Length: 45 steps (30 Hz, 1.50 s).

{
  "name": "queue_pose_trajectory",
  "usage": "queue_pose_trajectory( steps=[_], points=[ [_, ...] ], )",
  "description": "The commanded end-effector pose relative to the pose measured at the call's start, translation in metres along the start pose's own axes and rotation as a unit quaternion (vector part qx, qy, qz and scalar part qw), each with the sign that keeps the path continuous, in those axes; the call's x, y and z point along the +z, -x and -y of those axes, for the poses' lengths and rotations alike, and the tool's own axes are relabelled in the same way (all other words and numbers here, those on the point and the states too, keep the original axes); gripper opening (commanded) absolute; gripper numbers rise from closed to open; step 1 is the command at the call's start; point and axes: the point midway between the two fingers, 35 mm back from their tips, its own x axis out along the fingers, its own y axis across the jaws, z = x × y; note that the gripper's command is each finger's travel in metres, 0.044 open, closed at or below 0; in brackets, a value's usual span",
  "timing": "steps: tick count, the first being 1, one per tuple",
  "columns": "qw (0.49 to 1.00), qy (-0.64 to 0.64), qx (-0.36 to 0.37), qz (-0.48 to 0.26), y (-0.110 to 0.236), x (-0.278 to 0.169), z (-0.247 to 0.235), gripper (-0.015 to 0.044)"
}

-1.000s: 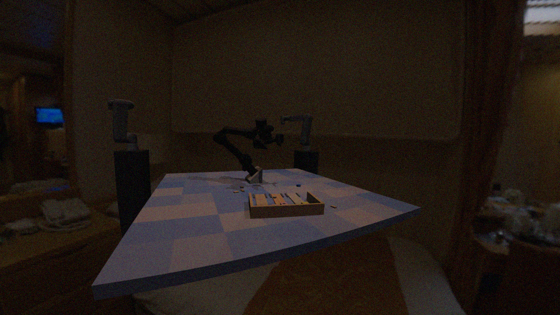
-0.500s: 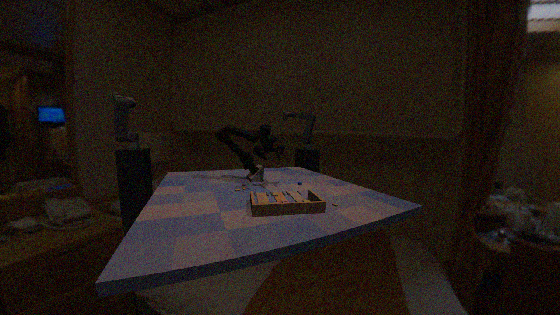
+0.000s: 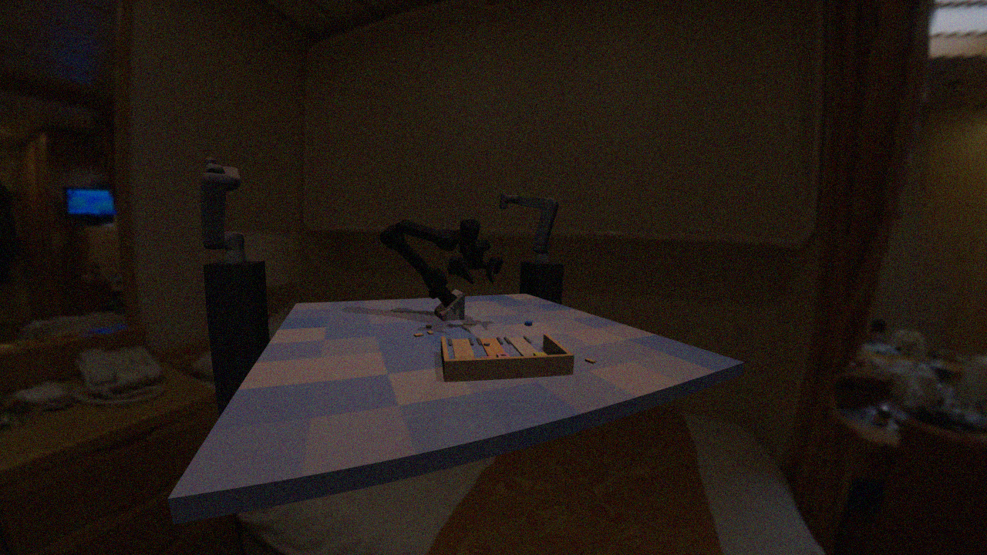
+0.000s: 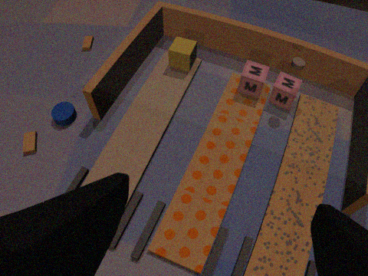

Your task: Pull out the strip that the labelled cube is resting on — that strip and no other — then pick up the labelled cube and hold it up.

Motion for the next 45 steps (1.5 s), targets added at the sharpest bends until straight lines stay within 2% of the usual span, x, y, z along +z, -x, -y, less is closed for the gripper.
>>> queue_pose_trajectory(
  steps=[1, 10, 11, 20, 45],
  points=[
    [0.999, -0.012, 0.019, -0.043, -0.018, 0.002, -0.011, 0.0243],
    [0.972, -0.058, 0.017, -0.227, -0.069, -0.012, -0.025, 0.0006],
    [0.966, -0.064, 0.012, -0.250, -0.075, -0.015, -0.026, 0.0000],
    [0.892, -0.112, -0.057, -0.434, -0.107, -0.047, -0.017, 0.0000],
    [0.890, -0.113, -0.059, -0.437, -0.125, -0.067, -0.014, 0.0000]
  ],
)
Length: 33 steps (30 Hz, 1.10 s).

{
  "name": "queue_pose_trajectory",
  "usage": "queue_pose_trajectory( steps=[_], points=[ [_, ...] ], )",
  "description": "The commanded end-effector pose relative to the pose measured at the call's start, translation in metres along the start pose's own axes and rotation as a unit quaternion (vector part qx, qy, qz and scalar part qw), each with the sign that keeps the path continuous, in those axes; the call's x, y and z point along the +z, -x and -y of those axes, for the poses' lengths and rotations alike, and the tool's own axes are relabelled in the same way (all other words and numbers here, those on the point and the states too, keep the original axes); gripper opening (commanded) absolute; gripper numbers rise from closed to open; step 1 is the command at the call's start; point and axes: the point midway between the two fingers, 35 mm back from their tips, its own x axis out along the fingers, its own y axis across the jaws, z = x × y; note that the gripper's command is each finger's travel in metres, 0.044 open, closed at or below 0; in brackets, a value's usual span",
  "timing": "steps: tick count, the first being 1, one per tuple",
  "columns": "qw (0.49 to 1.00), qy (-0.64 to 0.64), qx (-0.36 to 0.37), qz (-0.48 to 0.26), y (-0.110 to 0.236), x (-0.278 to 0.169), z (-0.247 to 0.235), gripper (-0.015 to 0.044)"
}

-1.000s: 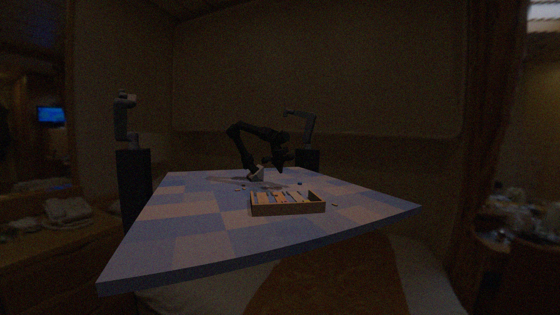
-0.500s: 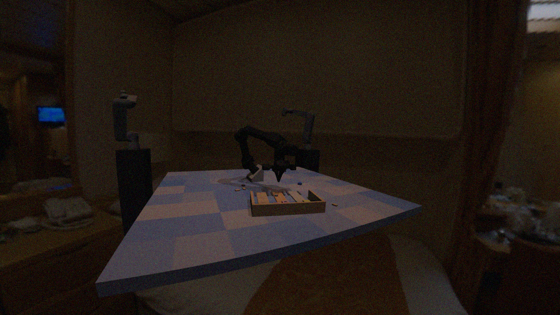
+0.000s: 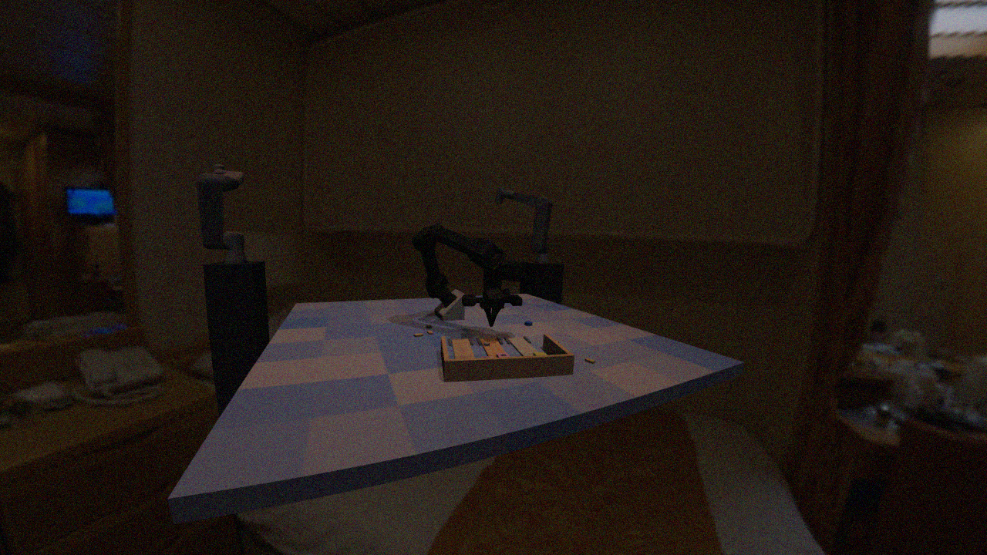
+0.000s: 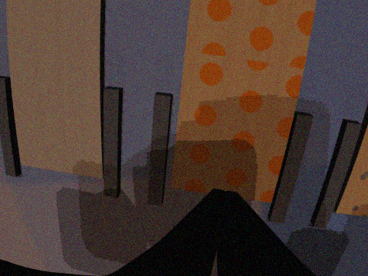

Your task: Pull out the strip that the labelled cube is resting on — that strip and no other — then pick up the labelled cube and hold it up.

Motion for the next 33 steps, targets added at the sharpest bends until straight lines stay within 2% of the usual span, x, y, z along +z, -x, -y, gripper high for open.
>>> queue_pose_trajectory(
  steps=[1, 26, 33],
  points=[
    [1.000, 0.003, -0.001, 0.001, -0.007, 0.000, 0.000, 0.0000],
    [1.000, 0.003, -0.003, 0.001, -0.047, 0.000, 0.004, 0.0000],
    [1.000, 0.003, -0.003, 0.001, -0.050, 0.000, 0.004, 0.0000]
  ],
)
